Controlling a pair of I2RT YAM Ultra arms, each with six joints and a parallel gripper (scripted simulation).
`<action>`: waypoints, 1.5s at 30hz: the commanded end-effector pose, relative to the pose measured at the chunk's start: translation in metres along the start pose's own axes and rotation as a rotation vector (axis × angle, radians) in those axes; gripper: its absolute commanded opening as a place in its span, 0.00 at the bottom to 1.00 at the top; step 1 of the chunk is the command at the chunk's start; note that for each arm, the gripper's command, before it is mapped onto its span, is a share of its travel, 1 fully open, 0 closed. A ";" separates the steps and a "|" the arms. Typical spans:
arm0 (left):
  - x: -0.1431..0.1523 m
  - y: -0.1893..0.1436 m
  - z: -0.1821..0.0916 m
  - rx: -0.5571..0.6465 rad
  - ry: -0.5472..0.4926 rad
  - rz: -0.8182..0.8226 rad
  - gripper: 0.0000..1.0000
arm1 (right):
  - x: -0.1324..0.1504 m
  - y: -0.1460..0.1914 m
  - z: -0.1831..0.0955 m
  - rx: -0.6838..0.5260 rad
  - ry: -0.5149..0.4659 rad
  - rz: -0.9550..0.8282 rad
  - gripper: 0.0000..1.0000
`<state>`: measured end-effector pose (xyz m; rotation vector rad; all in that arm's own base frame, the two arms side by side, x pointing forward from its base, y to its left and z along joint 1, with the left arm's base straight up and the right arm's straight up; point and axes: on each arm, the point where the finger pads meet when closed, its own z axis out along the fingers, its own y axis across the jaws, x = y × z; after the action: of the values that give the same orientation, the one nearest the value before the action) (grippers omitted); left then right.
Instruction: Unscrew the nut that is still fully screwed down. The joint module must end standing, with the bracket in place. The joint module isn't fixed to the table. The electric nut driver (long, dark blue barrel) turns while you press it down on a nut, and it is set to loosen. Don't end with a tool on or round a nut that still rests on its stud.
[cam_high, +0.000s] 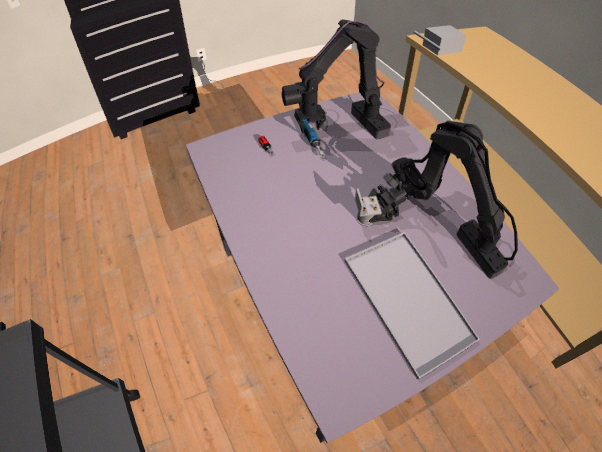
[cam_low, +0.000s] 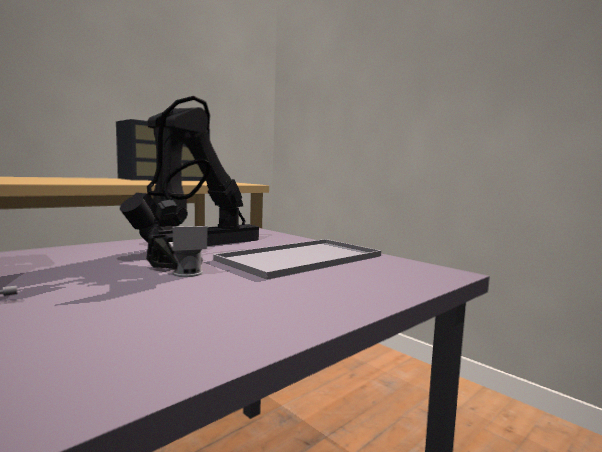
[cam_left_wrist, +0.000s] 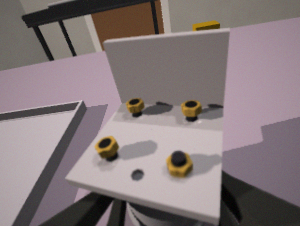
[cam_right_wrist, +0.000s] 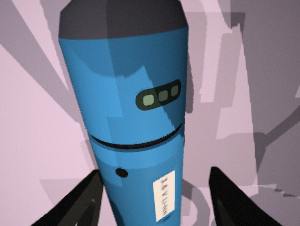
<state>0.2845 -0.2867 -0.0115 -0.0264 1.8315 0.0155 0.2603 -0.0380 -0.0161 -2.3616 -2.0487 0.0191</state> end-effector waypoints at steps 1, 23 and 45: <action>-0.002 -0.001 0.000 -0.002 -0.004 0.001 0.59 | -0.005 0.014 -0.001 -0.046 -0.017 0.002 0.65; -0.002 -0.001 0.000 -0.002 -0.004 0.001 0.59 | -0.005 0.004 0.005 -0.016 -0.016 0.001 0.65; -0.002 -0.001 0.000 -0.002 -0.004 0.001 0.59 | -0.002 0.009 0.001 -0.033 -0.008 0.000 0.55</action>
<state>0.2845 -0.2867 -0.0115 -0.0264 1.8315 0.0155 0.2659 -0.0389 -0.0198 -2.3733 -2.0595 -0.0016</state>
